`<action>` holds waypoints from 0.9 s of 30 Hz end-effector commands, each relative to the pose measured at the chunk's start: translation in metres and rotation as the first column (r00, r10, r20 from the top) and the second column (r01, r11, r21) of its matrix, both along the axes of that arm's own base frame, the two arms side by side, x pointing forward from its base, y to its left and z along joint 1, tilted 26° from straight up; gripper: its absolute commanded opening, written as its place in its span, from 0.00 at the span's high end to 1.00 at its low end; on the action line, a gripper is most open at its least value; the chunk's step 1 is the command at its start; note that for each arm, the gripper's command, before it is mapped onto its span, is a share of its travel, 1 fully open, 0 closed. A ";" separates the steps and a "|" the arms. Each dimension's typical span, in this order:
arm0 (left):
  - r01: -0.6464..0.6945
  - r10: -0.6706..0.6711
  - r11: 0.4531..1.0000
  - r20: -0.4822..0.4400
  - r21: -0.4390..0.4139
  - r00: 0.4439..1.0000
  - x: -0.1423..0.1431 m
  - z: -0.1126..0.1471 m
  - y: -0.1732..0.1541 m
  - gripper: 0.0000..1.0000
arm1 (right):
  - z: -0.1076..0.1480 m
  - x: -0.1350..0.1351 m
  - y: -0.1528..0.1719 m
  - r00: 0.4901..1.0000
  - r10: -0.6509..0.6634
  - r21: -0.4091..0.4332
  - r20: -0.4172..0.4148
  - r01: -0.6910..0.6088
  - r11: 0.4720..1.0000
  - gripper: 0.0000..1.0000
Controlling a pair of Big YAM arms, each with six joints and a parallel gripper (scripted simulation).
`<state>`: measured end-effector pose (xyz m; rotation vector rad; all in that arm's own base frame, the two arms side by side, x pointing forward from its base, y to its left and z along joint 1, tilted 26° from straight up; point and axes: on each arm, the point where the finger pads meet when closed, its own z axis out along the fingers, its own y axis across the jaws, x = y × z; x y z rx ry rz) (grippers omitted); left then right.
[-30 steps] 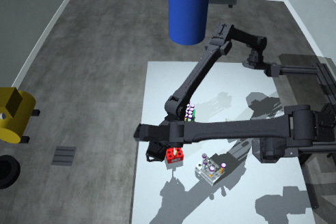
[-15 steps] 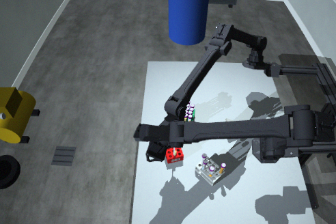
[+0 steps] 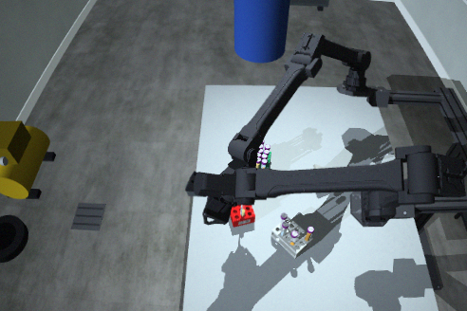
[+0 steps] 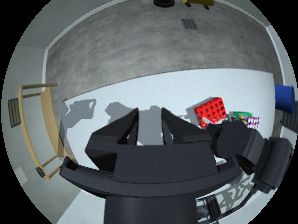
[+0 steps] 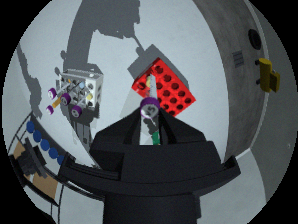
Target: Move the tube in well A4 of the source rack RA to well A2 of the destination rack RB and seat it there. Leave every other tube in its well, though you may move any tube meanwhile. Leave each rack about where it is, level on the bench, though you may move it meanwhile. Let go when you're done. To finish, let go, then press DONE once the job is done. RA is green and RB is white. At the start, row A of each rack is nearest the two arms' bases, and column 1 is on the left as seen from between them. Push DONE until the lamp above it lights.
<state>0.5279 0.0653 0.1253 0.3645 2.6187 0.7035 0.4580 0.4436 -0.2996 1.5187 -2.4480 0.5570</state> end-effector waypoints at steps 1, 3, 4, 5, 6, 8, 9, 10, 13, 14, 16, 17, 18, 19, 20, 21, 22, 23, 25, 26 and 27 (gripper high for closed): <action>0.003 -0.003 1.000 0.036 -0.001 0.999 0.011 0.015 -0.002 0.70 | -0.003 0.014 0.001 1.000 -0.006 0.008 0.008 0.006 1.000 1.00; 0.003 -0.003 1.000 0.036 -0.001 0.999 0.011 0.015 -0.002 0.70 | -0.003 0.014 0.001 1.000 -0.006 0.008 0.008 0.006 1.000 1.00; 0.003 -0.003 1.000 0.036 -0.001 0.999 0.011 0.015 -0.002 0.70 | -0.003 0.014 0.001 1.000 -0.007 0.008 0.008 0.006 1.000 1.00; 0.003 -0.003 1.000 0.036 -0.001 0.999 0.011 0.015 -0.002 0.70 | -0.003 0.014 0.001 1.000 -0.007 0.008 0.008 0.007 1.000 1.00; 0.003 -0.003 1.000 0.036 -0.001 0.999 0.011 0.015 -0.002 0.70 | -0.003 0.014 0.001 1.000 -0.007 0.008 0.008 0.007 1.000 1.00; 0.003 -0.003 1.000 0.036 -0.001 0.999 0.011 0.015 -0.002 0.70 | -0.003 0.014 0.001 1.000 -0.007 0.008 0.008 0.006 1.000 1.00; 0.003 -0.003 1.000 0.036 -0.001 0.999 0.011 0.015 -0.002 0.70 | -0.003 0.014 0.001 1.000 -0.007 0.008 0.008 0.006 1.000 1.00; 0.003 -0.003 1.000 0.036 -0.001 0.999 0.011 0.015 -0.002 0.70 | -0.003 0.014 0.001 1.000 -0.007 0.008 0.008 0.006 1.000 1.00; 0.003 -0.003 1.000 0.036 -0.001 0.999 0.011 0.015 -0.002 0.70 | -0.003 0.014 0.001 1.000 -0.006 0.008 0.008 0.006 1.000 1.00; 0.003 -0.003 1.000 0.036 -0.001 0.999 0.011 0.015 -0.002 0.70 | -0.003 0.014 0.001 1.000 -0.006 0.008 0.008 0.006 1.000 1.00; 0.003 -0.003 1.000 0.036 -0.001 0.999 0.011 0.015 -0.002 0.70 | -0.003 0.014 0.001 1.000 -0.006 0.008 0.008 0.006 1.000 1.00; 0.003 -0.003 1.000 0.036 -0.001 0.999 0.011 0.015 -0.002 0.70 | -0.003 0.014 0.001 1.000 -0.006 0.008 0.008 0.006 1.000 1.00; 0.003 -0.003 1.000 0.036 -0.001 0.999 0.011 0.015 -0.002 0.70 | -0.003 0.014 0.001 1.000 -0.006 0.008 0.008 0.006 1.000 1.00; 0.003 -0.003 1.000 0.036 -0.001 0.999 0.011 0.015 -0.002 0.70 | -0.003 0.014 0.001 1.000 -0.006 0.008 0.008 0.006 1.000 1.00; 0.003 -0.003 1.000 0.036 -0.001 0.999 0.011 0.015 -0.002 0.70 | -0.003 0.014 0.001 1.000 -0.007 0.008 0.008 0.006 1.000 1.00; 0.003 -0.003 1.000 0.036 -0.001 0.999 0.011 0.015 -0.002 0.70 | -0.003 0.014 0.001 1.000 -0.007 0.008 0.008 0.007 1.000 1.00; 0.003 -0.003 1.000 0.036 -0.001 0.999 0.011 0.015 -0.002 0.70 | -0.004 0.015 0.000 1.000 -0.007 0.008 0.008 0.007 1.000 1.00; 0.003 -0.003 1.000 0.036 -0.001 0.999 0.011 0.015 -0.002 0.70 | -0.004 0.015 0.000 1.000 -0.007 0.008 0.008 0.007 1.000 1.00; 0.003 -0.003 1.000 0.036 -0.001 0.999 0.011 0.015 -0.002 0.70 | -0.005 0.015 -0.001 1.000 -0.008 0.007 0.008 0.008 1.000 1.00; 0.003 -0.003 1.000 0.036 -0.001 0.999 0.011 0.015 -0.002 0.70 | -0.005 0.015 -0.001 1.000 -0.008 0.007 0.008 0.008 1.000 1.00; 0.003 -0.003 1.000 0.036 -0.001 0.999 0.011 0.015 -0.002 0.70 | -0.005 0.015 -0.001 1.000 -0.008 0.007 0.008 0.008 1.000 1.00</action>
